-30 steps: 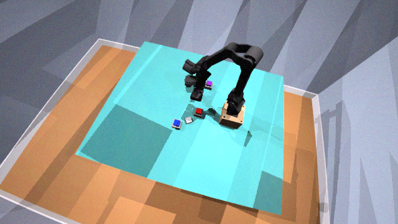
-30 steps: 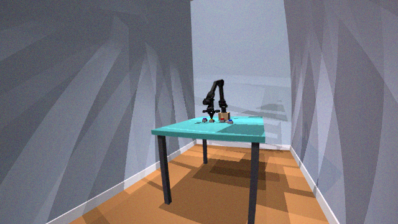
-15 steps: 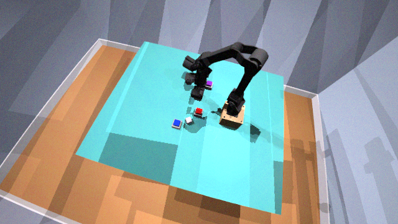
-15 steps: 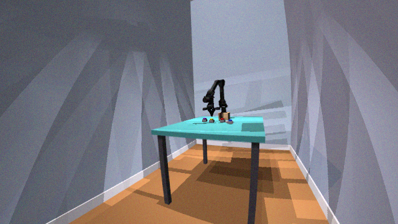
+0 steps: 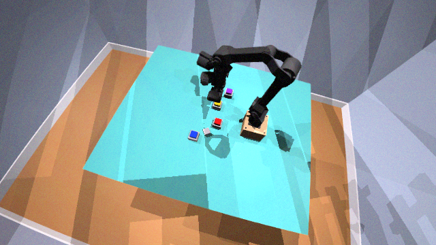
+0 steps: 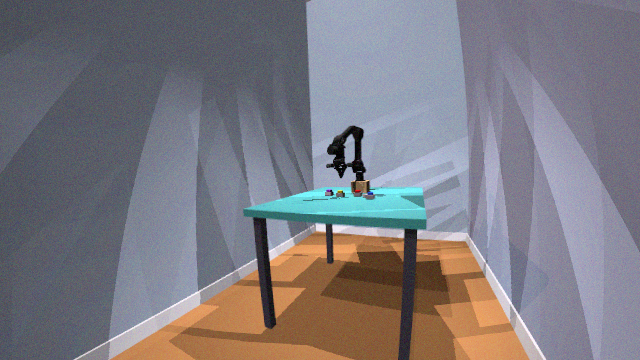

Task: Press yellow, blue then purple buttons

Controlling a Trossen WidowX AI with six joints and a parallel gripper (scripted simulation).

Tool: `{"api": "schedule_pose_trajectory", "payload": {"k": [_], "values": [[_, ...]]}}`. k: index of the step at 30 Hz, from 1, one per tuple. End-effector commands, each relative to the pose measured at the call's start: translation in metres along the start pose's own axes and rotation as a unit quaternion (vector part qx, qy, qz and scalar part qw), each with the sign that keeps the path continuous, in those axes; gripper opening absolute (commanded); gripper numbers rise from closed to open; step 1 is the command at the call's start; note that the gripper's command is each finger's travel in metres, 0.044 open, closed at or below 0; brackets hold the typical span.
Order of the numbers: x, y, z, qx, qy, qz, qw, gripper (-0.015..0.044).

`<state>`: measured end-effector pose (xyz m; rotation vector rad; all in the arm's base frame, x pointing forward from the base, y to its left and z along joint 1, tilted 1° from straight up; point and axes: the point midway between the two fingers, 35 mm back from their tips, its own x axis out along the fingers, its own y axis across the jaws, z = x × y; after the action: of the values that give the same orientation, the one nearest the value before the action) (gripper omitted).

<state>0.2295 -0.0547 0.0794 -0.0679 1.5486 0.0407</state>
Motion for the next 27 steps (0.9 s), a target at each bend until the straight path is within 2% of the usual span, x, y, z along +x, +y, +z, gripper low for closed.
{"api": "schedule_pose_trajectory", "payload": {"k": [1,9,15,21,25,27], "values": [[-0.003,0.032,0.025,-0.010,0.000,-0.003,1.000,0.0020],[-0.005,0.132,0.060,-0.010,-0.004,0.000,1.000,0.0020],[-0.006,0.209,0.063,-0.002,-0.007,0.009,1.000,0.0020],[-0.002,0.212,0.063,-0.002,-0.007,0.010,1.000,0.0020],[0.053,0.213,0.063,-0.002,-0.007,0.009,1.000,0.0020],[0.056,0.212,0.063,-0.002,-0.007,0.009,1.000,0.0020]]}}
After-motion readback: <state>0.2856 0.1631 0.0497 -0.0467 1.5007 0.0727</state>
